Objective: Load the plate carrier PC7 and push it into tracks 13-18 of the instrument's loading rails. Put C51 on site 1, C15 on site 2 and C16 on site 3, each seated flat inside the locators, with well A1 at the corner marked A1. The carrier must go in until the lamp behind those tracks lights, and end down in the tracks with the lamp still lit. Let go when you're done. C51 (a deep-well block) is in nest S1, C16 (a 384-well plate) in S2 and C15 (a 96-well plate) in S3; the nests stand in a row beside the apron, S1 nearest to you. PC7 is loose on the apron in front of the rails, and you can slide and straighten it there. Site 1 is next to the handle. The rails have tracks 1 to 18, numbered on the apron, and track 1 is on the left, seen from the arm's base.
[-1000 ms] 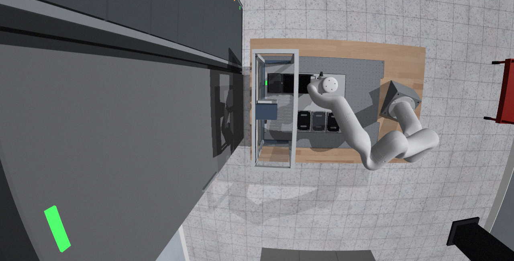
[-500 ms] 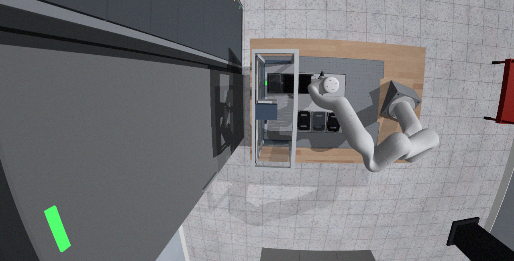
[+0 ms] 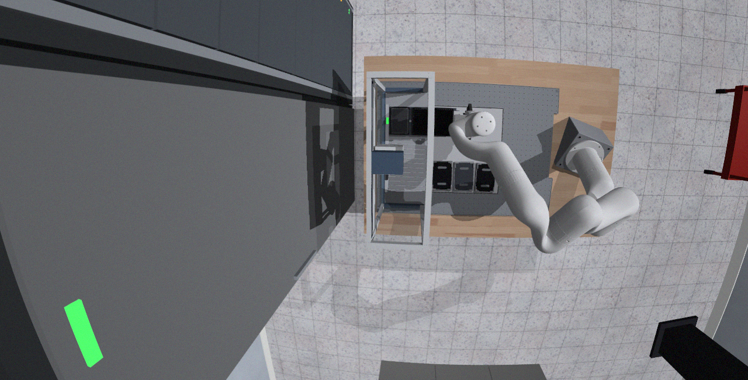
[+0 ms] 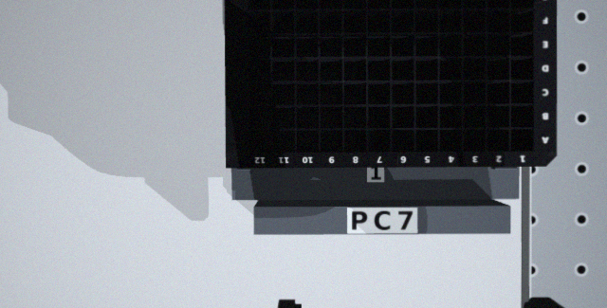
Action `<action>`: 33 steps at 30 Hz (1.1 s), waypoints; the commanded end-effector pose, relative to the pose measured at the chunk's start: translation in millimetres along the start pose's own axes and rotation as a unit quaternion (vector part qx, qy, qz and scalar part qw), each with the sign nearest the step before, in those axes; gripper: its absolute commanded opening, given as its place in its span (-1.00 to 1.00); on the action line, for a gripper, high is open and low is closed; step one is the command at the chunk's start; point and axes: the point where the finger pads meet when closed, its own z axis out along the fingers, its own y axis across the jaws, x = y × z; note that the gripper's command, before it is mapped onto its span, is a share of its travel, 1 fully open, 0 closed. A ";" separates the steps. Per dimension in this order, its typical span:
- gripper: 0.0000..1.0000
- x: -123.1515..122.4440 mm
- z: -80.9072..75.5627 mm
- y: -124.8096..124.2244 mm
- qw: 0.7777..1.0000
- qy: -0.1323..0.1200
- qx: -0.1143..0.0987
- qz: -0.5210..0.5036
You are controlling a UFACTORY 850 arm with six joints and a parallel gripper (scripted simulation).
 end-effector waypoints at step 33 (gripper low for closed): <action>0.63 0.6 -55.8 0.1 1.000 0.001 0.000 0.000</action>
